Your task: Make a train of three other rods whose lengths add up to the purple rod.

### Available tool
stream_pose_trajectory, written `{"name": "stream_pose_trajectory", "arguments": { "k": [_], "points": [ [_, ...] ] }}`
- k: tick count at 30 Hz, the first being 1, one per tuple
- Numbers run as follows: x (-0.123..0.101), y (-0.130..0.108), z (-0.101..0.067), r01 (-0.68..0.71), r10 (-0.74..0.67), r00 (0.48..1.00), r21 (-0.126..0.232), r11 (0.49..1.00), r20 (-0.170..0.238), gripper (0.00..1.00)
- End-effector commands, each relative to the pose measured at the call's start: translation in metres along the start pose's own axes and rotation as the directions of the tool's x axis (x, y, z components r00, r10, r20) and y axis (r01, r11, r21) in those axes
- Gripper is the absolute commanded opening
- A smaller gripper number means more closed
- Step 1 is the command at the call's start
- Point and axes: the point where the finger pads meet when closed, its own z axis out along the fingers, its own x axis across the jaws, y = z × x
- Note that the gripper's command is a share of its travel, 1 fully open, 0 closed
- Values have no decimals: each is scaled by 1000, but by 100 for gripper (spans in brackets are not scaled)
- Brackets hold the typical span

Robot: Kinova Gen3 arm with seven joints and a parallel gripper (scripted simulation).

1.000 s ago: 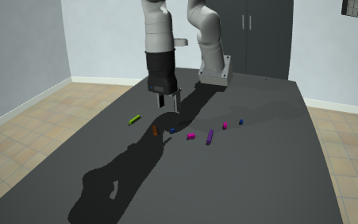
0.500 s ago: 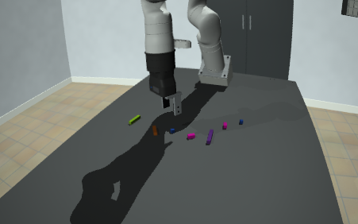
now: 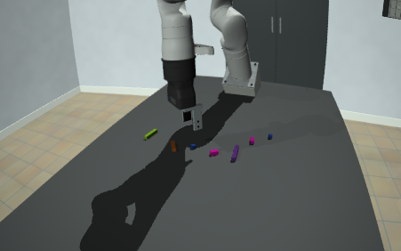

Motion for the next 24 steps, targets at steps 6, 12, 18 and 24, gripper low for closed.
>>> {"name": "stream_pose_trajectory", "arguments": {
  "k": [6,12,18,24],
  "points": [
    [0,1,0,-8,8,1000,-2,1000,1,100],
    [0,1,0,-8,8,1000,-2,1000,1,54],
    [0,1,0,-8,8,1000,-2,1000,1,54],
    [0,1,0,-8,8,1000,-2,1000,1,54]
  ]
}}
